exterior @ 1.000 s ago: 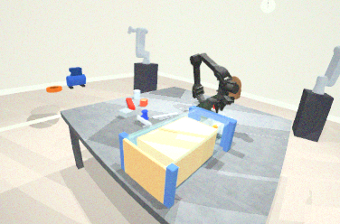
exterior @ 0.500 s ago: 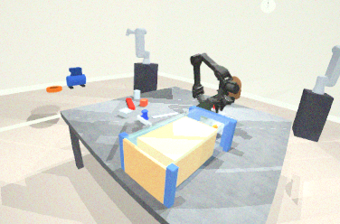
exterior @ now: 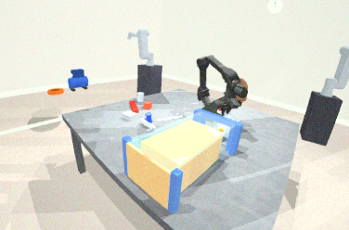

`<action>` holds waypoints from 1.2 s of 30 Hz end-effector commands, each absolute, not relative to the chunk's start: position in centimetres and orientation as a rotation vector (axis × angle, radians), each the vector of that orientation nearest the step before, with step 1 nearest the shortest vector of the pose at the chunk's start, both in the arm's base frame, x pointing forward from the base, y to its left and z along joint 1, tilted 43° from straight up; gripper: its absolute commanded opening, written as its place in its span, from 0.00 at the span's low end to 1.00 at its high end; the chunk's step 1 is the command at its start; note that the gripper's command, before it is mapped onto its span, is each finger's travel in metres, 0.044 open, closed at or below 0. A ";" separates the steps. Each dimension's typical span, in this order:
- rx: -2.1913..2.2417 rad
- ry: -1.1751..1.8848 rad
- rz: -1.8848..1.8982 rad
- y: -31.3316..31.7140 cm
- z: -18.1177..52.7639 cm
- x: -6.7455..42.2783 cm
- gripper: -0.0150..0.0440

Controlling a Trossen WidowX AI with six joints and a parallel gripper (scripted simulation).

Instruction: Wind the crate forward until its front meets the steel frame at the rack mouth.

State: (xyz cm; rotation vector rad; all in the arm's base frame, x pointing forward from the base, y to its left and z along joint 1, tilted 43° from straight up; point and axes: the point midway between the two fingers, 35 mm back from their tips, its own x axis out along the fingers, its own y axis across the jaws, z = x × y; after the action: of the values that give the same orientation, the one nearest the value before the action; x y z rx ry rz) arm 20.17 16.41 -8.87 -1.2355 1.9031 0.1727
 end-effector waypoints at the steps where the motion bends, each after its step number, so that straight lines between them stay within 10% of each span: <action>1: -1.231 1.895 0.172 16.5 -8.8 20.2 0.25; 36: -1.114 1.886 0.031 16.2 -9.8 19.6 0.25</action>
State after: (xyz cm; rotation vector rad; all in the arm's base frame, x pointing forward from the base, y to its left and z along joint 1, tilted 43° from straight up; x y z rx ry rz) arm 19.59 16.28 -9.70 -1.1212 1.8874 0.0351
